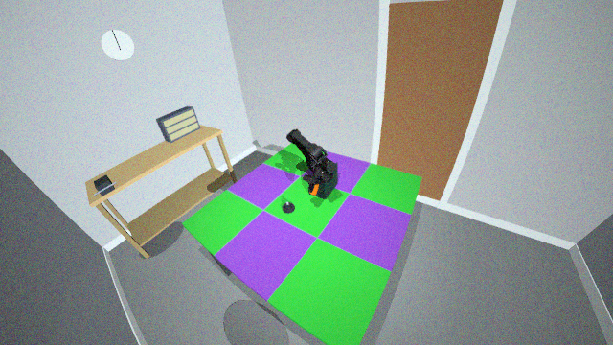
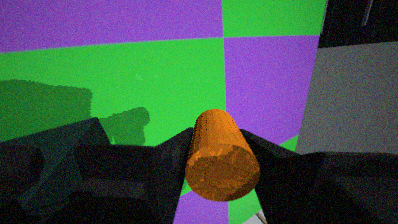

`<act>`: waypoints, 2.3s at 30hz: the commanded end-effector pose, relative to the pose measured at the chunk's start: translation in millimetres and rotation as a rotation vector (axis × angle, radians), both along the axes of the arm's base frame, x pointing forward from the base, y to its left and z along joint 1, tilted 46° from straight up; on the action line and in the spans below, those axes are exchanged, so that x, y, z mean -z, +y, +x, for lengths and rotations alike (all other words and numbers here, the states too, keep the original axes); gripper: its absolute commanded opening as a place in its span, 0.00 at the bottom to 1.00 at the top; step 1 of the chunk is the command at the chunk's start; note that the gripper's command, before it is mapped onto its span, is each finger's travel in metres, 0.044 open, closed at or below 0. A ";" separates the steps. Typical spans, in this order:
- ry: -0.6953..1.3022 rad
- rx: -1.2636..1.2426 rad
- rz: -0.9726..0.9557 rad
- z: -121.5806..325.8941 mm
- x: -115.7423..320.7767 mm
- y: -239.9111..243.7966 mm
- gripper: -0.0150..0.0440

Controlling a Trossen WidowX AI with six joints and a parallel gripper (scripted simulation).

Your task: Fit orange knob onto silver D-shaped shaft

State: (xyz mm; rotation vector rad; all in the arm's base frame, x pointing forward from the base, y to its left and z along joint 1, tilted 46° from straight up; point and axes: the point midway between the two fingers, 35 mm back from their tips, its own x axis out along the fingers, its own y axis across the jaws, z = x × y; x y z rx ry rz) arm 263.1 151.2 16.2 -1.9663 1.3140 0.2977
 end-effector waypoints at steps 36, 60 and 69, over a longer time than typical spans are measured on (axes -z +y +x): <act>-0.409 -0.411 -0.111 -14.4 -31.8 29.9 0.25; -0.386 -0.394 -0.108 -13.4 -28.9 29.9 0.25; -0.389 -0.397 -0.108 -13.5 -28.7 29.6 0.25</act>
